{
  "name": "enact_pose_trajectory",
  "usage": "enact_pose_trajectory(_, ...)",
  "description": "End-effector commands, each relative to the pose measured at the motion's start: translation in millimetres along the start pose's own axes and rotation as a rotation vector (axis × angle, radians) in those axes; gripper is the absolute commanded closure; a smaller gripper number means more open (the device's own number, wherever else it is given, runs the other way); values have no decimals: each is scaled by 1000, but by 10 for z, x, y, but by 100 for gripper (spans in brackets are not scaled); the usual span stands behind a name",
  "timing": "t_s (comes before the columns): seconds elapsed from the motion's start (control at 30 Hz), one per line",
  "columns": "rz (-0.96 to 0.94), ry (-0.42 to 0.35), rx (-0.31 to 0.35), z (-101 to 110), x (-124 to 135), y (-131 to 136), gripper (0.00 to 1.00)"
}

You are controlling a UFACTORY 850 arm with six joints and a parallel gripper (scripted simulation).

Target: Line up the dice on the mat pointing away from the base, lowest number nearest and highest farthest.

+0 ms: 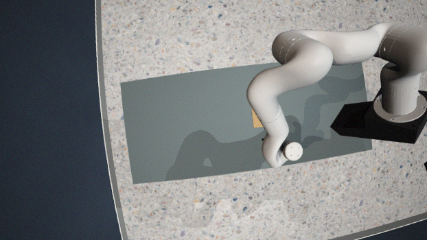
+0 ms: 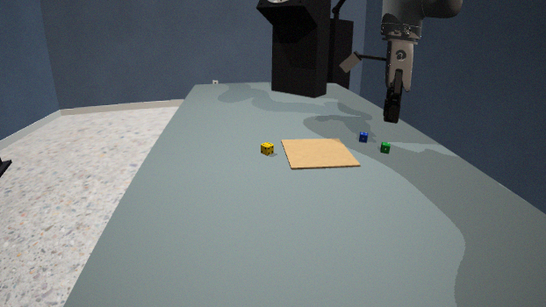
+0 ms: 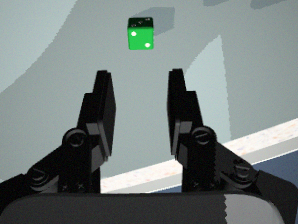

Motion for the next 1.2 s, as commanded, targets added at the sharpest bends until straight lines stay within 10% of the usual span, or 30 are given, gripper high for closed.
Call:
enact_pose_trajectory(0.0, 0, -1, 0, 4, 5, -2, 64)
enact_pose_trajectory(1.17, 0, -1, 0, -314, 6, -3, 64)
Point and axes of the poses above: the point where the finger pads meet when closed, its own z axis back along the fingers, its own y axis across the jaws, x = y × z, the point moved 3 cm from there along z, back along the fingers, and after that the axes turned 3 degrees about -z, right-handed, at the moved point
